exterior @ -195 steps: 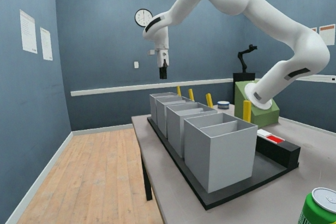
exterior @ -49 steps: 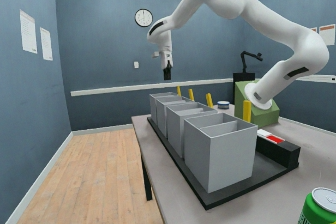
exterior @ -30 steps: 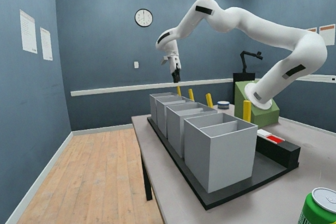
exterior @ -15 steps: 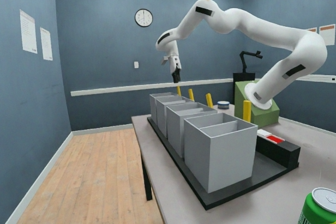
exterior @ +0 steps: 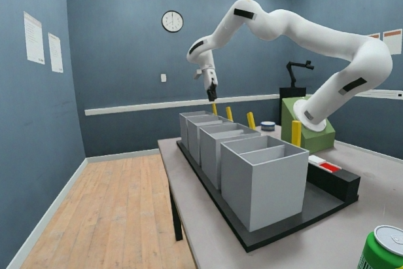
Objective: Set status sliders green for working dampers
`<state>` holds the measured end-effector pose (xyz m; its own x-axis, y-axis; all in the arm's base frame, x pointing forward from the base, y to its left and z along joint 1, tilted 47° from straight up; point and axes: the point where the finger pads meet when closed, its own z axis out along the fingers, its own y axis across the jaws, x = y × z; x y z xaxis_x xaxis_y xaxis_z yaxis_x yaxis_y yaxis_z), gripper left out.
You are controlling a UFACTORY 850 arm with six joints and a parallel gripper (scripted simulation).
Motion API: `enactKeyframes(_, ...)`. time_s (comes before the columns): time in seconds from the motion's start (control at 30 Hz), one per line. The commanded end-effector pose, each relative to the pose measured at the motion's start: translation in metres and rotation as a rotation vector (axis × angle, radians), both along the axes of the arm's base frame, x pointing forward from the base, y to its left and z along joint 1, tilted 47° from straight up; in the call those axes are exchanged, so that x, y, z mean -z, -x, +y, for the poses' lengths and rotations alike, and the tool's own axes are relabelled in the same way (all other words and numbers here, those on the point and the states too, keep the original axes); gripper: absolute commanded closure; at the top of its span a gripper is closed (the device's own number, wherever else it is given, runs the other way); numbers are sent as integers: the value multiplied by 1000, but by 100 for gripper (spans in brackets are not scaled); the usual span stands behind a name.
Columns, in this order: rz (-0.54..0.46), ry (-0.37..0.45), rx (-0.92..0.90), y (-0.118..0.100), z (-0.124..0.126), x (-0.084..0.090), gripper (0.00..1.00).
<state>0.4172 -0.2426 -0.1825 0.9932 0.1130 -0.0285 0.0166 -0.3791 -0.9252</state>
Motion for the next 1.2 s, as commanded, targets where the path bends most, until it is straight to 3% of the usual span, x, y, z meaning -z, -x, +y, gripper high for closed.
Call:
enactKeyframes(0.0,-2,2,1,0,4,2,61)
enactKeyframes(0.8,-2,2,1,5,49,21,61)
enactKeyframes(1.17,-2,2,1,7,59,25,61)
